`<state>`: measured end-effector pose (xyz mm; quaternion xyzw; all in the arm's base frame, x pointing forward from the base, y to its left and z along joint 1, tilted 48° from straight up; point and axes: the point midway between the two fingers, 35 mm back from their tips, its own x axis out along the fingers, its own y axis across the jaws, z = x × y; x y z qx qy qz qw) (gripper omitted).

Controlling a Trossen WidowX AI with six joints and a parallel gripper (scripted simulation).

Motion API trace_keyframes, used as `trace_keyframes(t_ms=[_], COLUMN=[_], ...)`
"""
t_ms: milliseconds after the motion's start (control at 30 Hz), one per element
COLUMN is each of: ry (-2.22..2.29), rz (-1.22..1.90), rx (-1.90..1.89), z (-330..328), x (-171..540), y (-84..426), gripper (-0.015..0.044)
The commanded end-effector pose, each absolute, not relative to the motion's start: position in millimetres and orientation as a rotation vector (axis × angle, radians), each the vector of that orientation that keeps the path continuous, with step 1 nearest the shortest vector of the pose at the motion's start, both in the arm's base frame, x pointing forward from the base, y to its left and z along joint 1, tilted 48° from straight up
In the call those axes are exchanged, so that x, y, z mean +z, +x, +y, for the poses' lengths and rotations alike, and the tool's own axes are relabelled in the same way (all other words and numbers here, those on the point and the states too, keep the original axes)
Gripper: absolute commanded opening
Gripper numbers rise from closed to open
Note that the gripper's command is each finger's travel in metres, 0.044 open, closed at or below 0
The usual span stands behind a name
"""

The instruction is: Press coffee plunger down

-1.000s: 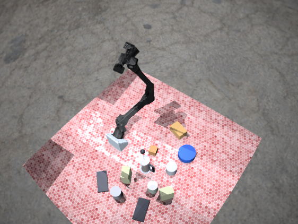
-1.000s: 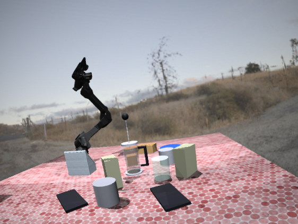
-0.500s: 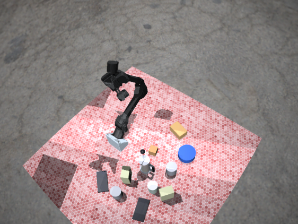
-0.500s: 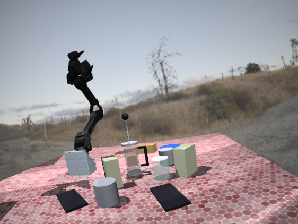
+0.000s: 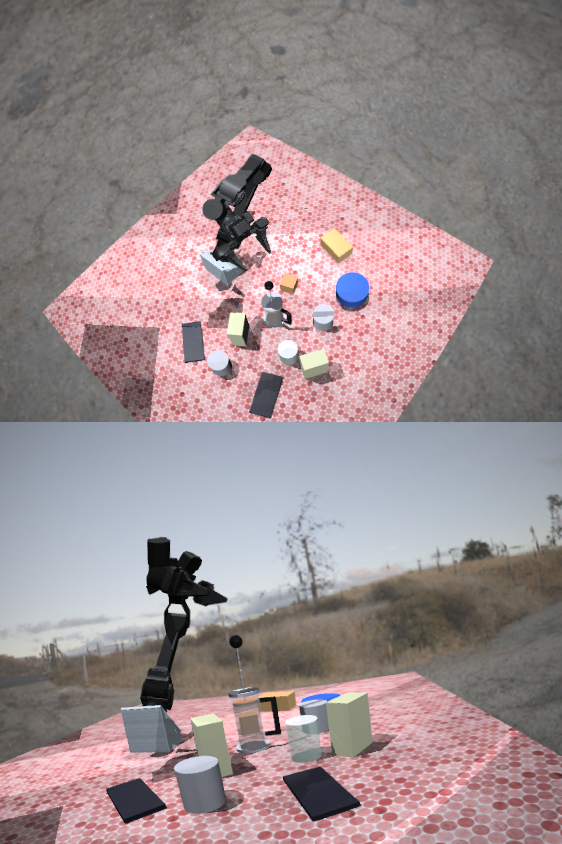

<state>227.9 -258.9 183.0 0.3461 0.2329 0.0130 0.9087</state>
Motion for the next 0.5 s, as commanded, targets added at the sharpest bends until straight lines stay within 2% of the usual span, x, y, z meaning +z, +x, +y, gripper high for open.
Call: trace_keyframes(t_ms=[0, 467], ry=[0.845, 0.849], rz=[0.537, 0.543], rx=[0.069, 0.054], z=[-239.2, -197.2], x=[165.2, 124.8], y=[234.5, 232.4], gripper=[0.0440, 0.0440])
